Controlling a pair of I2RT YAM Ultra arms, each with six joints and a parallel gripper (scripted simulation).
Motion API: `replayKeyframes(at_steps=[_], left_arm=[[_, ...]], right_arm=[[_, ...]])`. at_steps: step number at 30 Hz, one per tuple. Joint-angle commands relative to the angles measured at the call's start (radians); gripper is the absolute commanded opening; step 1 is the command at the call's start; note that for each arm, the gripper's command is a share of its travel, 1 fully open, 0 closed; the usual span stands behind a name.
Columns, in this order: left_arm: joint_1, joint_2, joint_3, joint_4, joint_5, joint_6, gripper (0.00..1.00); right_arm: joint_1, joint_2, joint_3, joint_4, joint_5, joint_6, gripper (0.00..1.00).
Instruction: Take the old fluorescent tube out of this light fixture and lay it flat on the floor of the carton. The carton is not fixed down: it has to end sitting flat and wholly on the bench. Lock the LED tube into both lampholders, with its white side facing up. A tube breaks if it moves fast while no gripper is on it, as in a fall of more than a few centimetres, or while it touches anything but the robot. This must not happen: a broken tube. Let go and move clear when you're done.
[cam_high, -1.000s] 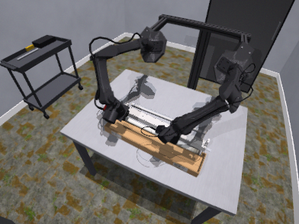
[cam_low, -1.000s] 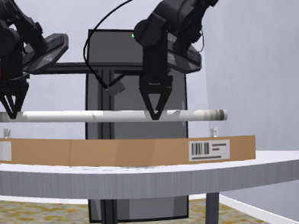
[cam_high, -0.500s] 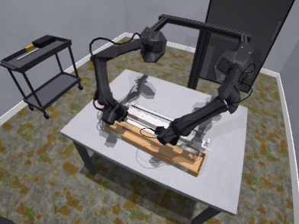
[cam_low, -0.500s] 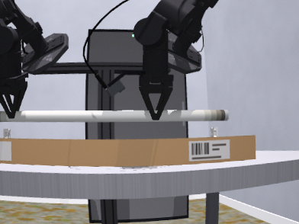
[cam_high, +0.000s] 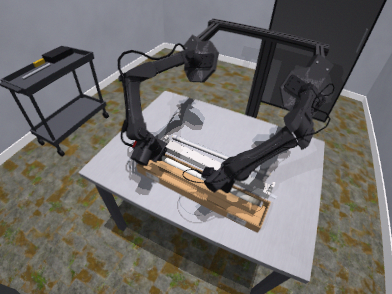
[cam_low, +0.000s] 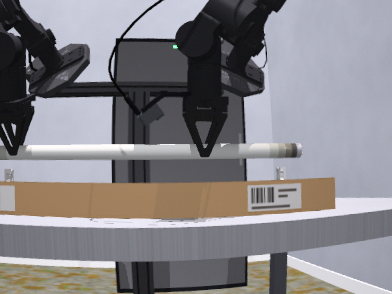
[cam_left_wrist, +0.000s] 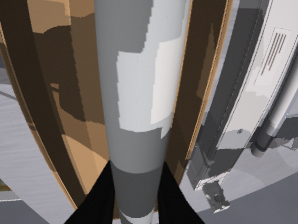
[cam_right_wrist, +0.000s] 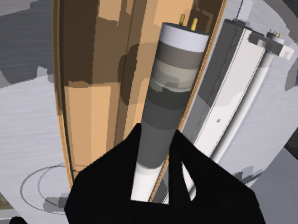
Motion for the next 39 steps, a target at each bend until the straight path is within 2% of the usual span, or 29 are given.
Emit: replayKeyframes(at_steps=[1,10,13,19,22,23,29,33,35,39], left_arm=[[-0.028,0.002,0.040,-0.034,0.031,0.014,0.11],[-0.028,-0.009,0.046,-0.032,0.030,0.013,0.11],[-0.029,-0.005,0.047,-0.030,0.029,0.011,0.11],[-0.028,0.005,-0.017,-0.032,0.028,0.004,0.11],[-0.029,-0.020,0.028,-0.028,0.028,0.012,0.11],[-0.028,-0.039,0.037,-0.023,0.028,0.027,0.11],[-0.027,0.023,0.043,0.002,0.030,0.019,0.11],[-0.020,0.019,0.051,-0.008,0.033,0.027,0.11],[-0.022,-0.023,0.051,-0.024,0.031,0.022,0.11],[-0.023,0.021,0.051,-0.019,0.033,0.026,0.11]], right_arm=[[0.028,0.018,0.035,-0.030,-0.003,0.002,0.11],[0.027,-0.012,0.039,-0.028,0.007,0.003,0.11],[0.027,-0.021,-0.011,-0.031,0.008,0.002,0.11],[0.026,-0.034,-0.008,-0.030,0.009,0.001,0.11],[0.026,-0.042,0.009,-0.016,0.008,0.001,0.11],[0.026,0.013,-0.006,-0.009,-0.019,0.008,0.11],[0.025,0.032,0.036,0.014,-0.009,-0.009,0.11],[0.007,0.031,0.037,0.019,-0.013,-0.015,0.11],[0.021,0.027,0.049,-0.026,-0.011,-0.004,0.11],[0.020,0.009,0.047,0.014,-0.013,-0.014,0.11]])
